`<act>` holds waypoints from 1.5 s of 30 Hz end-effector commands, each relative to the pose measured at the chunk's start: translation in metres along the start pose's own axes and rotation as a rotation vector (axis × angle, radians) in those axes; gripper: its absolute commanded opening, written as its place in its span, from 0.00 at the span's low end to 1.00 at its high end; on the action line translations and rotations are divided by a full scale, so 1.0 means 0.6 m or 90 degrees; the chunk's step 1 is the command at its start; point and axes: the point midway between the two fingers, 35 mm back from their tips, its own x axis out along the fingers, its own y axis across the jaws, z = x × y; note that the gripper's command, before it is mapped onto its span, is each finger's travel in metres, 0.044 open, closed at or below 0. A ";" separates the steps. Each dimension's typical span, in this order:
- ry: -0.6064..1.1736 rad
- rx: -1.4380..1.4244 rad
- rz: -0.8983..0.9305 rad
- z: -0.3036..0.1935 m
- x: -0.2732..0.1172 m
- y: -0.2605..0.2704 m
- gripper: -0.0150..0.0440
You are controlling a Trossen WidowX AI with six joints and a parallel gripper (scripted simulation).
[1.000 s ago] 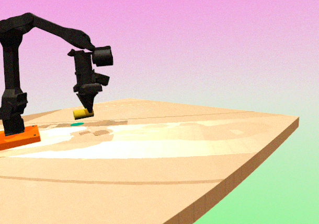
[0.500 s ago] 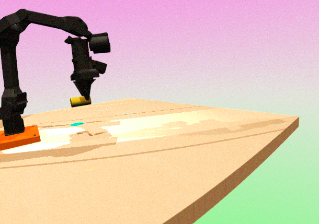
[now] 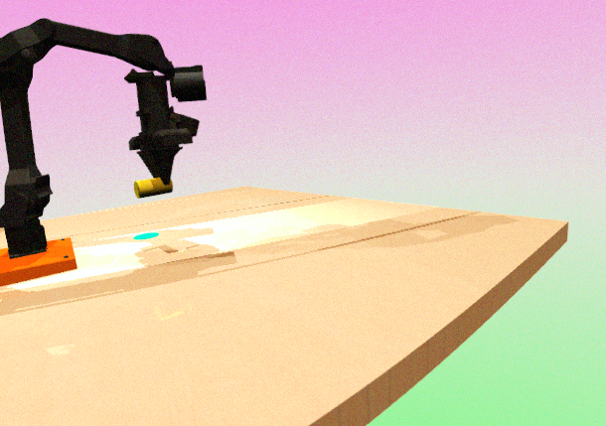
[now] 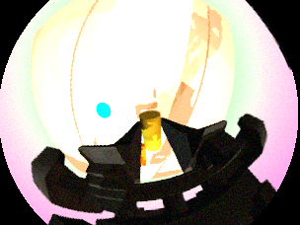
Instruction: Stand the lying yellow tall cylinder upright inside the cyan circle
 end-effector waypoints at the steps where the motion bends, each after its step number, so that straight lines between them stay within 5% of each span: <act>1: 0.002 -0.038 -0.001 0.004 -0.003 0.021 0.43; 45: 0.000 -0.407 0.007 0.001 -0.025 0.240 0.43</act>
